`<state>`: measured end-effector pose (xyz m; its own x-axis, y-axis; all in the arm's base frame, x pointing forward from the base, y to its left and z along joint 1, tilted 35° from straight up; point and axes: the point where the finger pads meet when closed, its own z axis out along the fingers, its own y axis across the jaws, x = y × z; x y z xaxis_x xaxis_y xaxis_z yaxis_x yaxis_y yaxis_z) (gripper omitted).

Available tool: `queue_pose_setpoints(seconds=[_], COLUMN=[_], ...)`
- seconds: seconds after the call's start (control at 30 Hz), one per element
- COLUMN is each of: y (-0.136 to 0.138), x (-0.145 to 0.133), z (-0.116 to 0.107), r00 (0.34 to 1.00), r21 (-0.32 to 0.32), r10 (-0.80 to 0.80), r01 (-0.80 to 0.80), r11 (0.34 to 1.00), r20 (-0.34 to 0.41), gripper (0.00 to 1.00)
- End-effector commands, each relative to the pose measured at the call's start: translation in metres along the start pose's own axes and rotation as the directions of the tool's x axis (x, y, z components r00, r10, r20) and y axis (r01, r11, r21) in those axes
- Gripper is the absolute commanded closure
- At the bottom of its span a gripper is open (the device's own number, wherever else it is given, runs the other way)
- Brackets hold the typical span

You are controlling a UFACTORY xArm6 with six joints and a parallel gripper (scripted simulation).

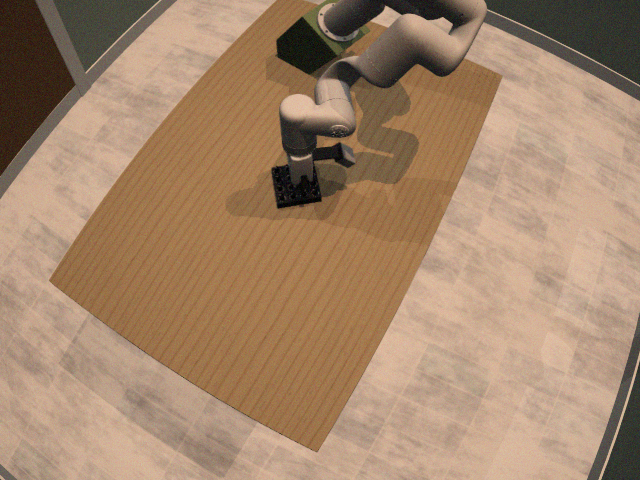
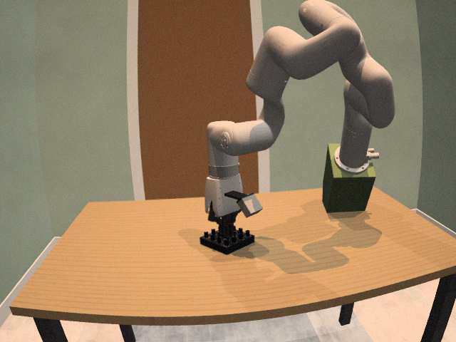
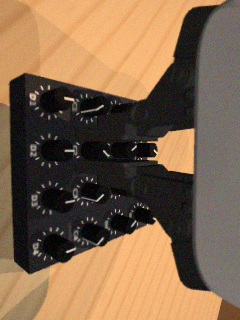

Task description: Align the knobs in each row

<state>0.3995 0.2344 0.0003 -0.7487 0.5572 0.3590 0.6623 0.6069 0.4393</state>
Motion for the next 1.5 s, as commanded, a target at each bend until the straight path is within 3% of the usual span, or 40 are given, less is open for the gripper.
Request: queue_pose_setpoints(seconds=[0.0, 0.4, 0.83, 1.47], y=[0.0010, 0.0010, 0.0010, 0.0010], x=[-0.0005, -0.0005, -0.0005, -0.0005], z=[-0.0008, -0.0008, -0.0008, -0.0008], r00=[0.999, 0.984, 0.918, 0.660], r21=[-0.002, -0.002, -0.002, -0.002], r10=[0.039, 0.178, 0.396, 0.751], r01=[-0.039, -0.178, -0.396, -0.751], r11=[0.999, 0.984, 0.918, 0.660], r20=[0.001, 0.001, 0.001, 0.000], gripper=[0.92, 0.92, 0.92, 0.92])
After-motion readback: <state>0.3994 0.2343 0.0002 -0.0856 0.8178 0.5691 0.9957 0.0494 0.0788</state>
